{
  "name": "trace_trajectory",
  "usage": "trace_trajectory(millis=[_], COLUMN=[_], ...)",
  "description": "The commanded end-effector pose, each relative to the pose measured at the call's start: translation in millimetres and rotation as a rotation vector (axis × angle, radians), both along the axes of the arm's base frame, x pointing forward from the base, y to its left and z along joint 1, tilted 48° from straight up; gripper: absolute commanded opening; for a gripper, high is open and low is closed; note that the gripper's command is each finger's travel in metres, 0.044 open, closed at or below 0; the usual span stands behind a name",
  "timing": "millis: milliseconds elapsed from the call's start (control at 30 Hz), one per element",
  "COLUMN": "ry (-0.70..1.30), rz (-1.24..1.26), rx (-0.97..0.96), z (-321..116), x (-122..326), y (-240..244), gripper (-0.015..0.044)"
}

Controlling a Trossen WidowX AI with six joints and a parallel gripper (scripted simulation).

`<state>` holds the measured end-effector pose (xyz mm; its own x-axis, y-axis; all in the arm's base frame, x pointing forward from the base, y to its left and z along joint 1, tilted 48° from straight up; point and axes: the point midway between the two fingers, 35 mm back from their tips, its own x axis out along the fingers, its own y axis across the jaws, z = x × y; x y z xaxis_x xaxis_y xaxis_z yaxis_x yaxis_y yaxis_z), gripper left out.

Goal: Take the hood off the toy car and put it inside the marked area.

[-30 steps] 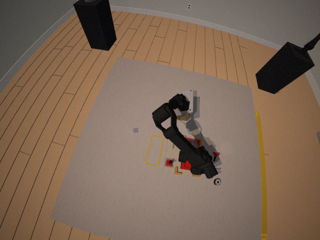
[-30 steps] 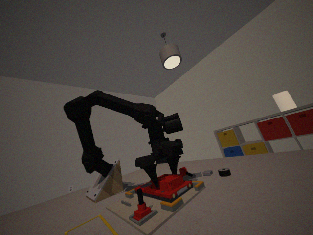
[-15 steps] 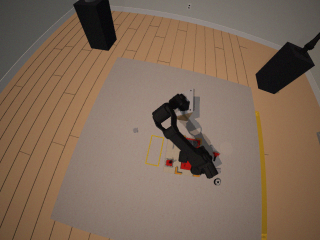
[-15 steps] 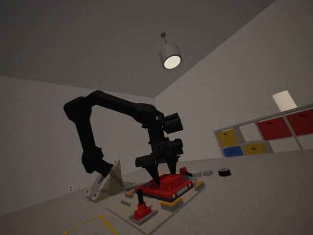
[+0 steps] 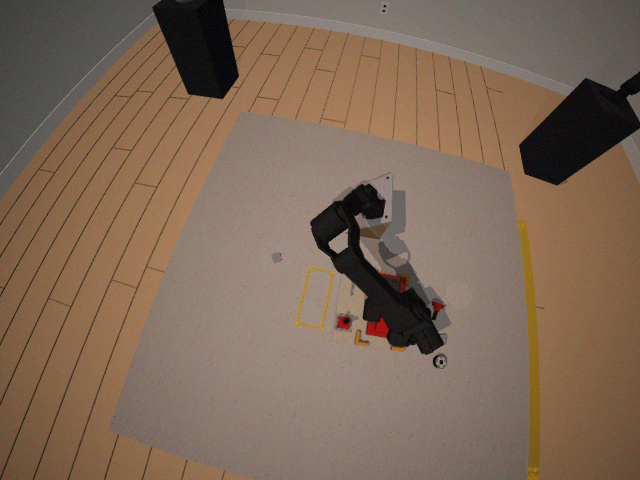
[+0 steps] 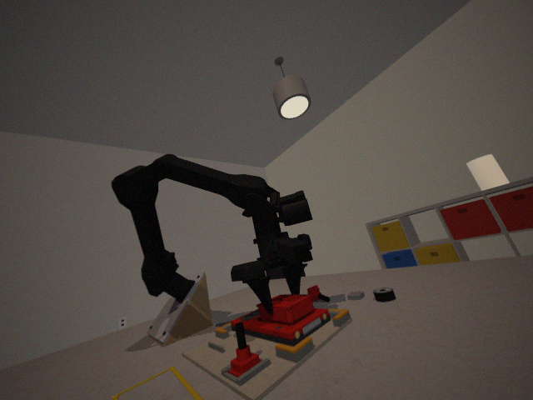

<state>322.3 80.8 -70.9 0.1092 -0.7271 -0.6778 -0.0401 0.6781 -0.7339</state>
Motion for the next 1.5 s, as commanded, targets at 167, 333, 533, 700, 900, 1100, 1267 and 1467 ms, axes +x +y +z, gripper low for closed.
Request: trace_trajectory(millis=[167,333,533,700,900,1100,1267,1467], ry=[-0.004,-0.004,-0.003,-0.003,-0.003,-0.003,-0.002,0.005], rz=[0.001,0.001,0.001,0.001,0.001,0.001,0.001,0.006], rx=[0.006,0.006,0.006,0.006,0.006,0.007,0.007,0.004], z=[5,7,10,12,15,31,44,49], x=[0,0,-1,-2,-2,-4,-7,-4], y=[7,9,12,14,18,36,49,36], gripper=[0.0,0.0,0.0,0.0,0.0,0.0,0.0,0.0])
